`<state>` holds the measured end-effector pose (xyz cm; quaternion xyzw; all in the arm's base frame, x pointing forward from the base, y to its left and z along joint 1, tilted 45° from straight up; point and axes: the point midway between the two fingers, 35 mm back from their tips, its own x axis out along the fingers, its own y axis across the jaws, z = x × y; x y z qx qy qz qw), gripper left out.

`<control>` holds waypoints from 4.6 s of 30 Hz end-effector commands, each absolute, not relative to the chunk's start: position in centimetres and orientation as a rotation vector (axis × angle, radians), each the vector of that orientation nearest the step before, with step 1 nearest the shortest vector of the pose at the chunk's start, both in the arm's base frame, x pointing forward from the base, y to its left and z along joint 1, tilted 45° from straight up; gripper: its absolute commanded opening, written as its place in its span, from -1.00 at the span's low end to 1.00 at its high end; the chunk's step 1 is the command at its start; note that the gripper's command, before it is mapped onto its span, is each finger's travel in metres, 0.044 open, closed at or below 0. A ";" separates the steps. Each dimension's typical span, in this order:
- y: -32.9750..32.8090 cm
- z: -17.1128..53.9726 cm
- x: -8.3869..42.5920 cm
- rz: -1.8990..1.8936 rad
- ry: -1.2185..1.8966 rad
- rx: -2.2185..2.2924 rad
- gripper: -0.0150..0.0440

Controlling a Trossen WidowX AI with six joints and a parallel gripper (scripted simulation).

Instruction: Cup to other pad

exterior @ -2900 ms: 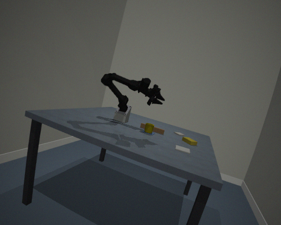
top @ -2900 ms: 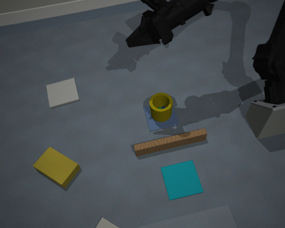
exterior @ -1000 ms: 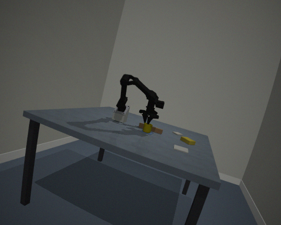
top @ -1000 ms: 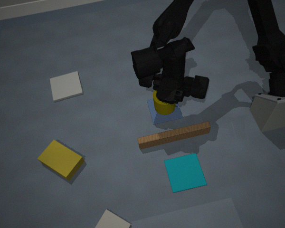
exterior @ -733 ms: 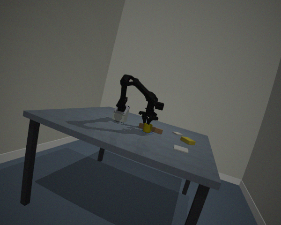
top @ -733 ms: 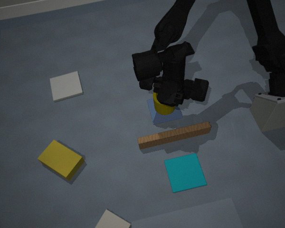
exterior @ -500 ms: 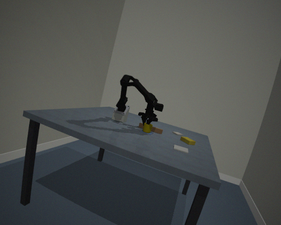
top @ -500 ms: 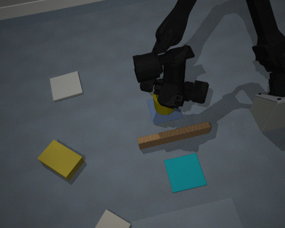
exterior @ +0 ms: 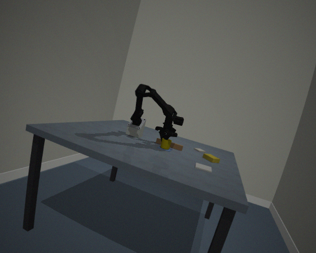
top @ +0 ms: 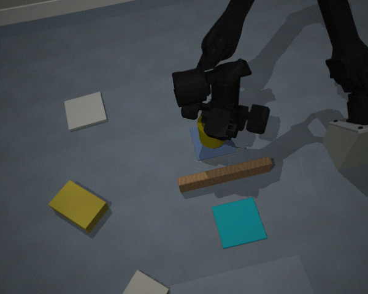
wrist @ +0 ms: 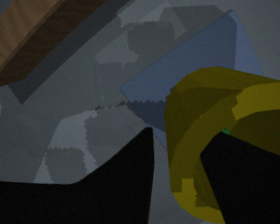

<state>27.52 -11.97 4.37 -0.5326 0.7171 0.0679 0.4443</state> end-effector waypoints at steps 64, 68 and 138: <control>-6.2 7.3 27.8 0.180 1.784 -1.328 -0.49; -5.4 6.6 27.9 0.179 1.782 -1.325 -0.49; 6.9 -4.8 29.1 0.184 1.775 -1.316 -0.49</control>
